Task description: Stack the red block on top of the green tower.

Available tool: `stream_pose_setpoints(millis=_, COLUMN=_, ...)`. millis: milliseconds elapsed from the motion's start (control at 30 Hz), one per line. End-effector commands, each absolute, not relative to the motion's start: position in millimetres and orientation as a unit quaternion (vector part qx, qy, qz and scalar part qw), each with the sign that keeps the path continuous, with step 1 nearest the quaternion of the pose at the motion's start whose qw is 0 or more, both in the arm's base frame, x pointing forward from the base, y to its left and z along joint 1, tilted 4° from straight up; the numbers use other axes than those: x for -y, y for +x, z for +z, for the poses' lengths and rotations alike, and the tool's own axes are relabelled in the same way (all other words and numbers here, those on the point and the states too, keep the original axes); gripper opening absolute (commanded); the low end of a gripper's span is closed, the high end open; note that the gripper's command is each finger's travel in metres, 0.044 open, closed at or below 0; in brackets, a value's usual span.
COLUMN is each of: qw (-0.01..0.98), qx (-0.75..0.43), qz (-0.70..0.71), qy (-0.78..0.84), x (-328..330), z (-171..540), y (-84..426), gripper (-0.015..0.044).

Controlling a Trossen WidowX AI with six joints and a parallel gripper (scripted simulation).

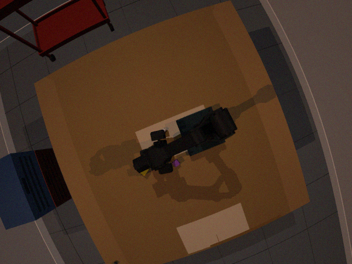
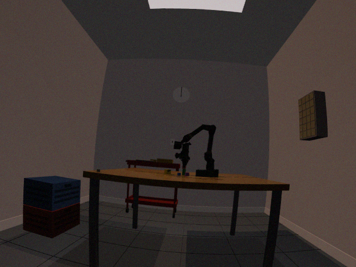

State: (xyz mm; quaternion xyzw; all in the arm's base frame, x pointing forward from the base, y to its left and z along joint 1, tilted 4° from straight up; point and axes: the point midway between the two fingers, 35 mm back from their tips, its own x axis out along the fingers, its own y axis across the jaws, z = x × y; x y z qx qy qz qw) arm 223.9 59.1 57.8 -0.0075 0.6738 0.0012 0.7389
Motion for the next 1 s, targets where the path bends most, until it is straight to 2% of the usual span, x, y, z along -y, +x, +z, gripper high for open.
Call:
stream_pose_setpoints(millis=0, qw=0.737, qx=-0.676, qz=0.0, qy=-0.011, x=-58.1, z=56.0, y=223.7, gripper=0.0)
stream_pose_setpoints(millis=967, qw=0.737, qx=-0.676, qz=0.0, qy=-0.011, x=-58.0, z=58.7, y=223.7, gripper=0.0)
